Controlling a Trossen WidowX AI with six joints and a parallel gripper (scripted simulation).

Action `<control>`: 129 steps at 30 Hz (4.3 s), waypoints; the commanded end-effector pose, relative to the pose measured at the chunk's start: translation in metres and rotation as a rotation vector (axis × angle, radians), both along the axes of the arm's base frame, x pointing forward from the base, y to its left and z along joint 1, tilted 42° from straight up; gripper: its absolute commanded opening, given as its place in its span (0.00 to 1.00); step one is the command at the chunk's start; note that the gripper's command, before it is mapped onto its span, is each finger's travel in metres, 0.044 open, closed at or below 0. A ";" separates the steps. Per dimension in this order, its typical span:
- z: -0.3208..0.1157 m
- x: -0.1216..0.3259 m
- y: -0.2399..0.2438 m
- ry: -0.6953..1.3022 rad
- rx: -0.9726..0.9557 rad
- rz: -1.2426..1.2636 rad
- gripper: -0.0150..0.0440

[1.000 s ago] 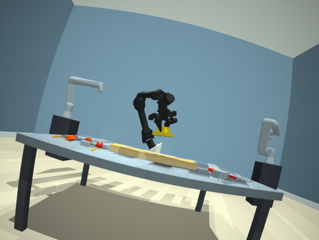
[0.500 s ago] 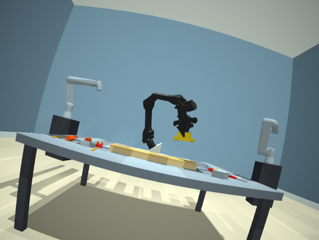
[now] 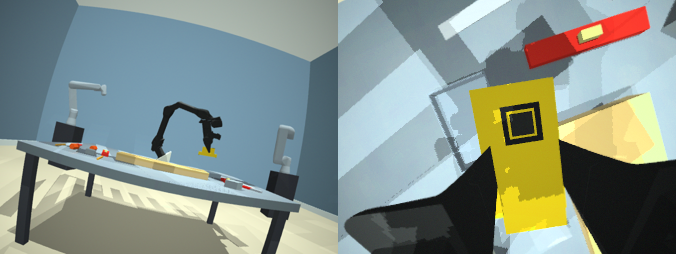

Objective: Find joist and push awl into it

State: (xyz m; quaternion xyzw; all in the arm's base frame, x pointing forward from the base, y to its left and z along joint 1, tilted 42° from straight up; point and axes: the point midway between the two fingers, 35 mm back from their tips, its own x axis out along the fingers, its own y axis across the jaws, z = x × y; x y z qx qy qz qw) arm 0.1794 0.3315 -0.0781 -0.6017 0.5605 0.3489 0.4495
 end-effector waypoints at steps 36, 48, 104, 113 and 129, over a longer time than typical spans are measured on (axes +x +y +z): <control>-0.087 -0.064 -0.016 0.121 -0.062 0.169 0.25; -0.103 -0.062 -0.031 0.120 -0.062 0.169 0.25; -0.051 -0.045 -0.005 0.095 -0.047 0.123 1.00; 0.031 0.064 -0.064 -0.041 0.009 -0.142 1.00; 0.155 0.146 -0.258 -0.303 0.022 -0.676 1.00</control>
